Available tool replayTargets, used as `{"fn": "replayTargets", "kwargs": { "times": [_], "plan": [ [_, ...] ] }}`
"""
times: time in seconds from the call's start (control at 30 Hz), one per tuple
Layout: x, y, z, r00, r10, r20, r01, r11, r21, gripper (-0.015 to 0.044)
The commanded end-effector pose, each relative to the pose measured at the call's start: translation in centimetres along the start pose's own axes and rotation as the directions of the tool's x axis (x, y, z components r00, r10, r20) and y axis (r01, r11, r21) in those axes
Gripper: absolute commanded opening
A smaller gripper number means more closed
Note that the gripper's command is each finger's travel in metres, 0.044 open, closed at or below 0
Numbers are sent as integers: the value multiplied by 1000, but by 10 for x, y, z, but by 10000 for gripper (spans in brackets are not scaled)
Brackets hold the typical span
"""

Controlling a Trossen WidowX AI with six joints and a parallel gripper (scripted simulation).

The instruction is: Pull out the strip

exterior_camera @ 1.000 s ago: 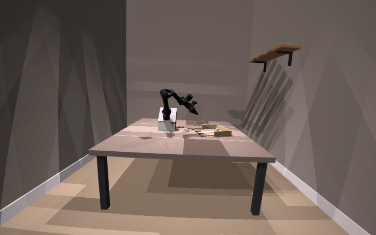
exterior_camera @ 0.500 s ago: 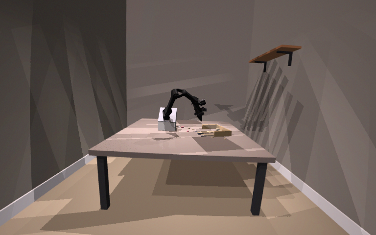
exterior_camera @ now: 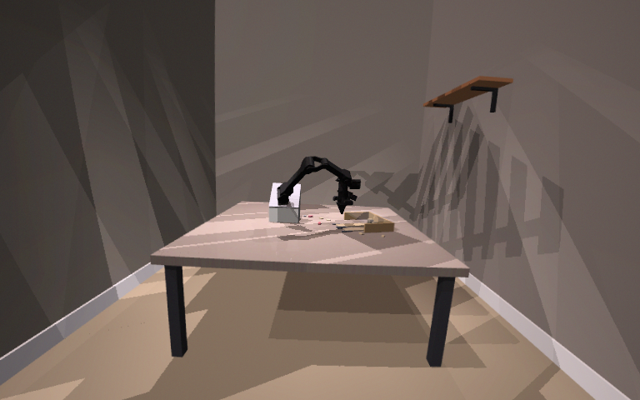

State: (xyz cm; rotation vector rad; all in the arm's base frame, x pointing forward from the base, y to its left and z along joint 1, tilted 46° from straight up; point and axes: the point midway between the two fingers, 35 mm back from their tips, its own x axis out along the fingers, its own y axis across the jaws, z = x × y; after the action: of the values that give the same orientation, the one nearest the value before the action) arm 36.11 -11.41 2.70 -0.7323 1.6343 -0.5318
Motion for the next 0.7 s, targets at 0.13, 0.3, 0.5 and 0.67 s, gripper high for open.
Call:
{"fn": "replayTargets", "kwargs": {
  "times": [0.13, 0.3, 0.5, 0.67],
  "plan": [
    [10, 0, 1, 1000, 6, -7, -6, 1000, 0, 0],
    [19, 0, 1, 1000, 6, -7, -6, 1000, 0, 0],
    [29, 1, 2, 1000, 6, -7, -6, 1000, 0, 0],
    [37, 1, 2, 1000, 6, -7, -6, 1000, 0, 0]
  ]
}}
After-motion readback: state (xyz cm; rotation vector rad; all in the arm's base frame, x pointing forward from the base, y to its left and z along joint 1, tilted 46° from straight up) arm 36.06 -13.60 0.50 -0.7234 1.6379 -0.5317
